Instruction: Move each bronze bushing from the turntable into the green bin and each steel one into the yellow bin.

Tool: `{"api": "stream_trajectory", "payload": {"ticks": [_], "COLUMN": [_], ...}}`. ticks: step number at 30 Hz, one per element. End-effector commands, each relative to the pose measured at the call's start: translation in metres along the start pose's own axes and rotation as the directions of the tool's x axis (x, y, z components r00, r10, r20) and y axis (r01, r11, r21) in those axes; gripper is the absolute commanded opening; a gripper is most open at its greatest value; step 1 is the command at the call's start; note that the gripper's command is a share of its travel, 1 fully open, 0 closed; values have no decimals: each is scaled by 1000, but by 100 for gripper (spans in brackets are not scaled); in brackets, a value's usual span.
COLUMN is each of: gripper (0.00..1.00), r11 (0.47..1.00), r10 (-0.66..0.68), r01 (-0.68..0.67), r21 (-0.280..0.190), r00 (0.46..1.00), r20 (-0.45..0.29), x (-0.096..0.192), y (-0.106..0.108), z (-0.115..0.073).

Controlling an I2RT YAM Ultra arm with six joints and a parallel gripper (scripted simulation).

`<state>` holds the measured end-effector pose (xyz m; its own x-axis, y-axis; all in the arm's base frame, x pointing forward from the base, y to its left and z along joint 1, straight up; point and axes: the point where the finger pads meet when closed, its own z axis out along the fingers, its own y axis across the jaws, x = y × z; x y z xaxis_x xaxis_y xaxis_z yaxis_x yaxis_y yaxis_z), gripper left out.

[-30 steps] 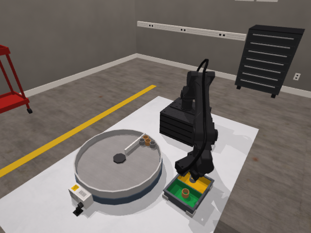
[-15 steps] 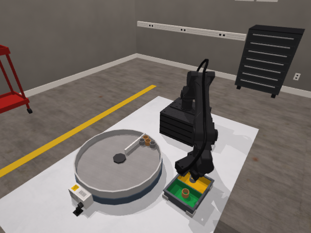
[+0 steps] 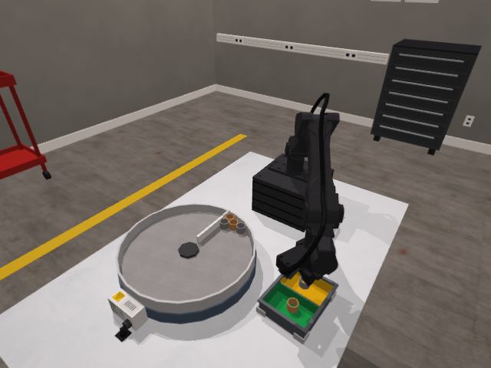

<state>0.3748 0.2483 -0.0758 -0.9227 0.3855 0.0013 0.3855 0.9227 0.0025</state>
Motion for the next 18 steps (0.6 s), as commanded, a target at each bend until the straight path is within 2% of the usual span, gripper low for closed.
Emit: {"api": "stream_trajectory", "payload": {"ticks": [1,4,8,10,14,15,16,18], "gripper": [0,0,0,0,0,0,0,0], "r11": [1000,1000,1000,1000,1000,999,1000,1000], "r10": [1,1,1,1,1,2,2,1], "r01": [0,-1,-1,-1,-1,-1,-1,-1], "r21": [-18,11,0,12,-6,-36,-29,6], "r00": [1000,1000,1000,1000,1000,999,999,1000], "r20": [26,6,14,5,17,37,33,9], "x": [-4,2,-1,2,-3,-7,-5,0], "y": [7,-2,2,-3,3,9,7,-2], "z": [-3,11,14,21,20,6,10,30]}}
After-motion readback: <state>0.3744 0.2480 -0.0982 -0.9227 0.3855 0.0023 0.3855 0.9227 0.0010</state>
